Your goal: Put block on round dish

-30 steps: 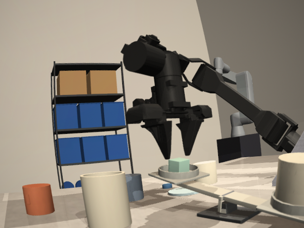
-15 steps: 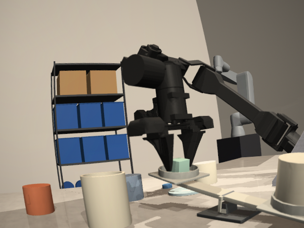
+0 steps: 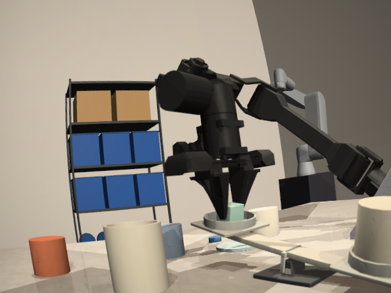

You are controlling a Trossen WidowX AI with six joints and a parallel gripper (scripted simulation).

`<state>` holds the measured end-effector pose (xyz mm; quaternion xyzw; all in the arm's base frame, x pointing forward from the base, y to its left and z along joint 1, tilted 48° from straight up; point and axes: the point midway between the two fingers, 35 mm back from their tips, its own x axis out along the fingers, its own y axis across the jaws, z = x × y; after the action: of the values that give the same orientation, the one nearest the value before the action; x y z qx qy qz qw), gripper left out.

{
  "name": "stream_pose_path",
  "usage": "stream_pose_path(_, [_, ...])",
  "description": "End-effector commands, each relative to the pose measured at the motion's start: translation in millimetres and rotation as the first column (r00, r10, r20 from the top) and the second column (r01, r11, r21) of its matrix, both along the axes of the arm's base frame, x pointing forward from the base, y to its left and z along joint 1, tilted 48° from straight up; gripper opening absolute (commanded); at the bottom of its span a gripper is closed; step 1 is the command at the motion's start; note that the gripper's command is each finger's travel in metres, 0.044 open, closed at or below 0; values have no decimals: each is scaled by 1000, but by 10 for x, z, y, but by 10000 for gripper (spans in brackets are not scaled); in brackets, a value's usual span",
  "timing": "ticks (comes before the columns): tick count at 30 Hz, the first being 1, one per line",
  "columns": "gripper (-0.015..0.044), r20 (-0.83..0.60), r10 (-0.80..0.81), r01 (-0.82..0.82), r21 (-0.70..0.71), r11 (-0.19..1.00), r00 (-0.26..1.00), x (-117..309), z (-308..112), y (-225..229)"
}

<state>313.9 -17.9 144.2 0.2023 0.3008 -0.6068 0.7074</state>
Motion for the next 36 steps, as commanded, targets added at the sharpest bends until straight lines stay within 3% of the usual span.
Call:
stream_pose_path(1, [0,17,27,-27,7,1000,999,3,114,125])
stream_pose_path(11, [0,80,131,-135,47,990,988,-112,595,638])
stream_pose_path(17, [0,83,136,-141,51,989,987,-131,630,644])
stream_pose_path(36, [0,26,44,-45,24,999,999,-706,806,-627])
